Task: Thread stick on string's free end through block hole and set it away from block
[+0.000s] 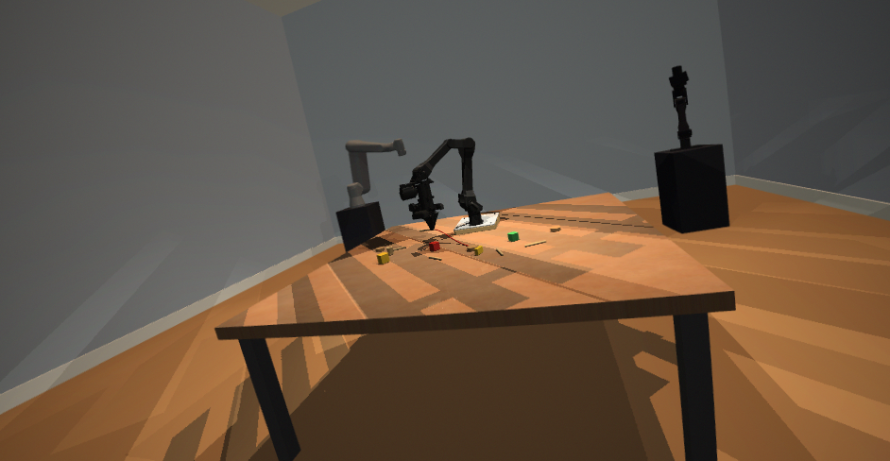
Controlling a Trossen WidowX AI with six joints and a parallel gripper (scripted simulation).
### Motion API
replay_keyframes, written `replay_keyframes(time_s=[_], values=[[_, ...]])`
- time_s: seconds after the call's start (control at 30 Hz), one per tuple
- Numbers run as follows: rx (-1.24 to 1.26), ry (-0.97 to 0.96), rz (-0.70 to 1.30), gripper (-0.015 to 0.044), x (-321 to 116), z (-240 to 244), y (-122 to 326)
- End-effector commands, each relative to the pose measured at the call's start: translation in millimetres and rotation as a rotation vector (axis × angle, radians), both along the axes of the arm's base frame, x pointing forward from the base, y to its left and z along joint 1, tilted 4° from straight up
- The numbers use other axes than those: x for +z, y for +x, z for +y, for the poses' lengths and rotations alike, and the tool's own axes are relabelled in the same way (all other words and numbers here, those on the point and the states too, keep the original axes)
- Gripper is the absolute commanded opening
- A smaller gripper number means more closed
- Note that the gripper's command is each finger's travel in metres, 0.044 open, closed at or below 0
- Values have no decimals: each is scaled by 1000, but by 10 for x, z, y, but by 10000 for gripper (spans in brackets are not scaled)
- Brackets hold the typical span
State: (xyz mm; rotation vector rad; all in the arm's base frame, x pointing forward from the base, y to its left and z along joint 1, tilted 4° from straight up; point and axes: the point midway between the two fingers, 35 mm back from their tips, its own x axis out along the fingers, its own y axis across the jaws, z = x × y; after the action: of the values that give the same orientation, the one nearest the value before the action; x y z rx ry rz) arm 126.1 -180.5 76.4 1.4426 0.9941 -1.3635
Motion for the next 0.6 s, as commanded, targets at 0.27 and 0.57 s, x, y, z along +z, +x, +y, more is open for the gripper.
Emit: replay_keyframes(time_s=[0.27,0.57], values=[[281,0,8,0,30,18,117],[520,1,11,0,50,38,217]])
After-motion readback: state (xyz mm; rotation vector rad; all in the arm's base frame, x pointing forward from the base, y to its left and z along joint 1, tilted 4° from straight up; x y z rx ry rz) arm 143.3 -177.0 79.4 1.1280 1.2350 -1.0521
